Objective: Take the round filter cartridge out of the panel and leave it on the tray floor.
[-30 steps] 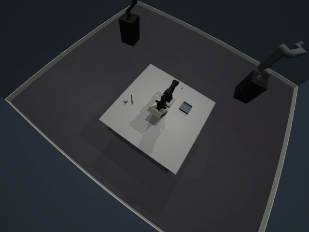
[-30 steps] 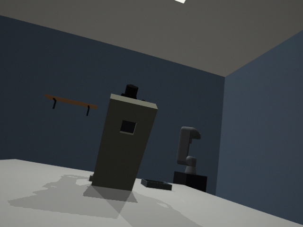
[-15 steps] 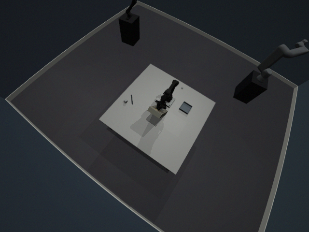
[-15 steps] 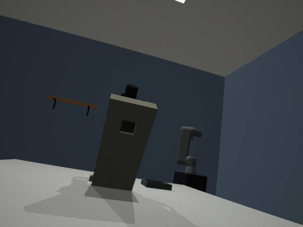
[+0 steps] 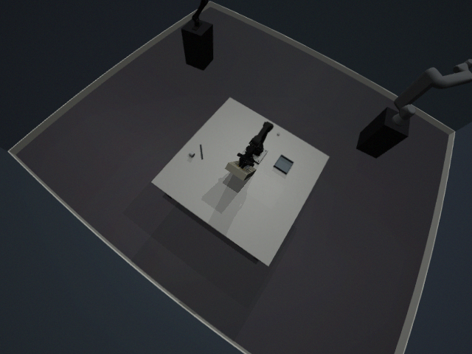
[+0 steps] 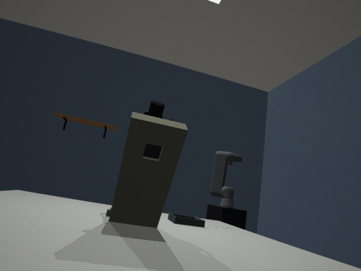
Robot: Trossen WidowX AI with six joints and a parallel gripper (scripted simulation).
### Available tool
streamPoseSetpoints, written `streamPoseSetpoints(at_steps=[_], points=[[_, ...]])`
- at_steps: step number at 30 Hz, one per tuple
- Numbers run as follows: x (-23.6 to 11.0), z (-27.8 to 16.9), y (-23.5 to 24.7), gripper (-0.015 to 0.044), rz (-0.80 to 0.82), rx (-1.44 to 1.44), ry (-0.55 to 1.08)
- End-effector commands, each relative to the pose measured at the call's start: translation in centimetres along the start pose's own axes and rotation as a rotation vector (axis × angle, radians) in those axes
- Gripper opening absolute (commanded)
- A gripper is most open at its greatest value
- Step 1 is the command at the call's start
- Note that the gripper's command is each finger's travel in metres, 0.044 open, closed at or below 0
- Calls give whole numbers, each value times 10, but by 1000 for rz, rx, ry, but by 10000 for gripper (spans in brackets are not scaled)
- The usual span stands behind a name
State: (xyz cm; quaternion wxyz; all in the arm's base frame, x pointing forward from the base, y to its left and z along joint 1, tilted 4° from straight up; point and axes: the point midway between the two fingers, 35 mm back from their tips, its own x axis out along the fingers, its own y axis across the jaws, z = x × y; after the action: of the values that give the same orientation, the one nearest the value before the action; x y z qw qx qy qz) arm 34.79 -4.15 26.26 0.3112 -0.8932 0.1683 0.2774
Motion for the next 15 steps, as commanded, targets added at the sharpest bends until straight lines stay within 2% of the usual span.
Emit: streamPoseSetpoints(at_steps=[1,14,15], points=[[8,2,0,117,1,-5,-7],[10,2,0,117,1,-5,-7],[1,0,0,110,-1,0,0]])
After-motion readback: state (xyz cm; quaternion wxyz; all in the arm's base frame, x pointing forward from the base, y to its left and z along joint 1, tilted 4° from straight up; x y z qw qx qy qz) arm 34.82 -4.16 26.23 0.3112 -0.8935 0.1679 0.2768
